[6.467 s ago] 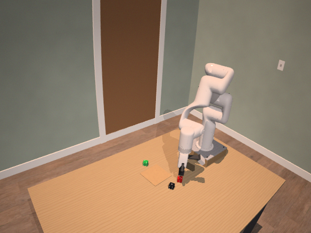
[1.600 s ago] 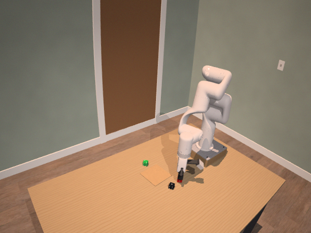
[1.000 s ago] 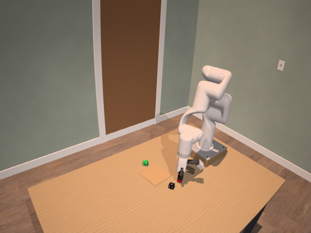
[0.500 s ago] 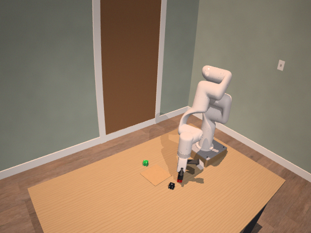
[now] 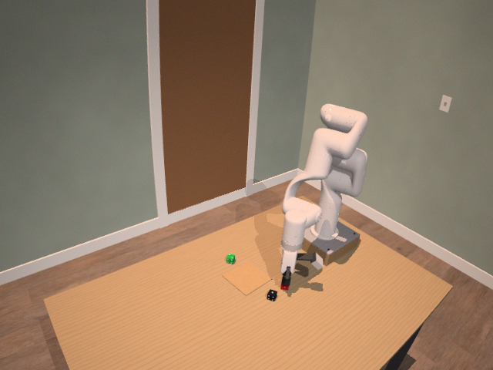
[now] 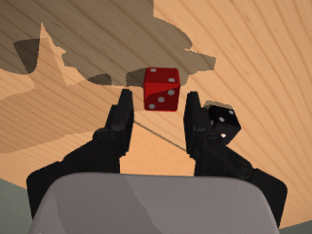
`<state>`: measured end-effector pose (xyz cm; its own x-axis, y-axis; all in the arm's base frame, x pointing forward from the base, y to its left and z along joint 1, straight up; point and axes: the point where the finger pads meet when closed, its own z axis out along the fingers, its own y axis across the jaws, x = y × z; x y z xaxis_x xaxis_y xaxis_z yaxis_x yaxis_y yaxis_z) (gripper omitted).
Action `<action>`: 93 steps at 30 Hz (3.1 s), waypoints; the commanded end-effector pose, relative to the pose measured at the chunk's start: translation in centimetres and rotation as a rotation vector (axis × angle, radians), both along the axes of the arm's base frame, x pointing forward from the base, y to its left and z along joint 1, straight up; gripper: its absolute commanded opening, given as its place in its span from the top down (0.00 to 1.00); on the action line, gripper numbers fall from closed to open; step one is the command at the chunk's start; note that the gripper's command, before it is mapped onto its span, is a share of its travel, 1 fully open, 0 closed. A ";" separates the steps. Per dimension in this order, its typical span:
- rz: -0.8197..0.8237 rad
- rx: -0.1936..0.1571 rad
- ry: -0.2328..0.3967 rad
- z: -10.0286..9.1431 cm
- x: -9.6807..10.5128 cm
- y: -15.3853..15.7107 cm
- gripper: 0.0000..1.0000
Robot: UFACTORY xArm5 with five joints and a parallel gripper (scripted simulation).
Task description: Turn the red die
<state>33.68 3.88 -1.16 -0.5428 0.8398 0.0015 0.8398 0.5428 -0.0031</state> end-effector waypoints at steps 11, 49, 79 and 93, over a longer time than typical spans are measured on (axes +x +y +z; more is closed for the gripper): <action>0.000 0.000 -0.003 0.1 0.1 0.0 0.53; 0.000 0.000 -0.003 -2.1 0.1 0.0 0.53; 0.000 0.000 -0.003 -3.4 0.1 0.0 0.53; 0.000 0.000 -0.003 -3.4 0.1 0.0 0.53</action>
<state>33.66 3.88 -4.57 -0.5428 0.8398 0.0014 0.8398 0.5428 -0.0030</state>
